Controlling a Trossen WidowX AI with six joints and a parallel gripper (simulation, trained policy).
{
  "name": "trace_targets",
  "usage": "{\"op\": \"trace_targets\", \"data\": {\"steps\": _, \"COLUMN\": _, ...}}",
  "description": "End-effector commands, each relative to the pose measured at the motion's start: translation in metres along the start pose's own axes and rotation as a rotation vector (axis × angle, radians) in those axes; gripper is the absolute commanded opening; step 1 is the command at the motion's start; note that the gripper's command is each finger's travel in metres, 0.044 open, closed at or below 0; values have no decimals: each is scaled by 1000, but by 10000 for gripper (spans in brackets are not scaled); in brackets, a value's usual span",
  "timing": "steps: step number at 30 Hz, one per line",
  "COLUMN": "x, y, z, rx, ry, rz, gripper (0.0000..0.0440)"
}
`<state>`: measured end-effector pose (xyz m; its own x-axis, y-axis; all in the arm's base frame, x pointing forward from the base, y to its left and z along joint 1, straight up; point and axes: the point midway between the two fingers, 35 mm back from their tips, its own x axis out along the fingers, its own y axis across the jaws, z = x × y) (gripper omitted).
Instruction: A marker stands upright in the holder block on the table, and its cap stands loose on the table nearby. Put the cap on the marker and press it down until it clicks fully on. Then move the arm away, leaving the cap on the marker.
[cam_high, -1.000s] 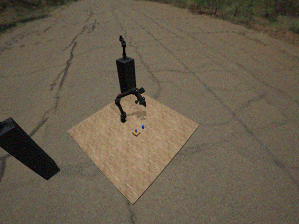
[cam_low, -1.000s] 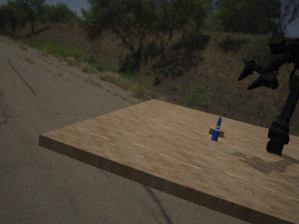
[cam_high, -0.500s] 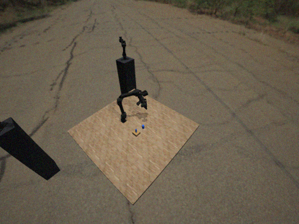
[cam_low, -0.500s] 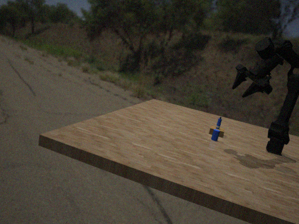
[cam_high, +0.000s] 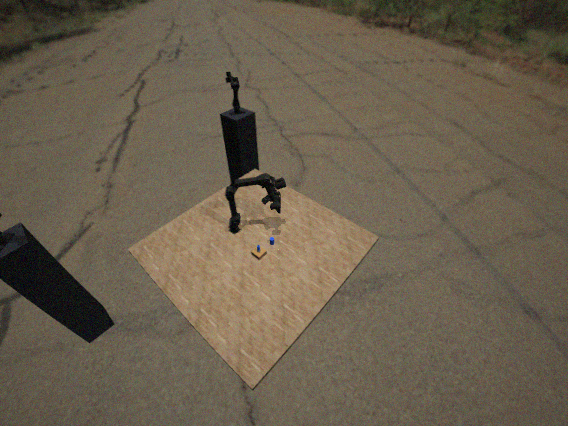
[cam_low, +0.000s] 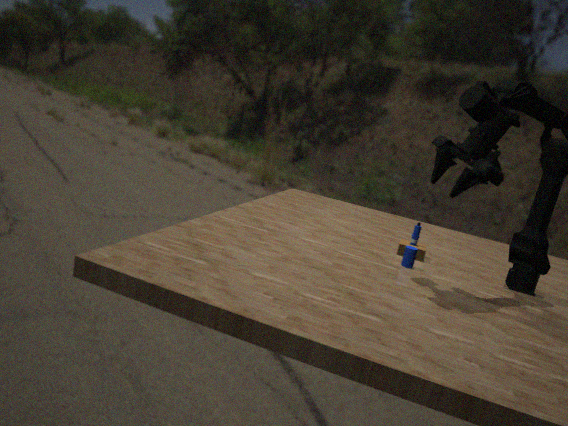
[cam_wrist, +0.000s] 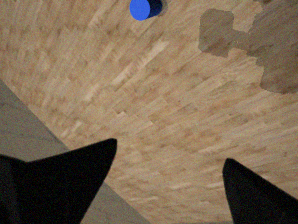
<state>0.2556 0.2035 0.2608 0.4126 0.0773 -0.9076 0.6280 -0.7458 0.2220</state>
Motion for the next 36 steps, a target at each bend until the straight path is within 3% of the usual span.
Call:
{"op": "trace_targets", "data": {"steps": 1, "x": 6, "y": 2, "z": 0, "rx": 19, "ry": -23, "rz": -16, "gripper": 335}}
{"op": "trace_targets", "data": {"steps": 36, "x": 71, "y": 39, "z": 22, "rx": 196, "ry": -264, "rz": -124, "gripper": 332}}
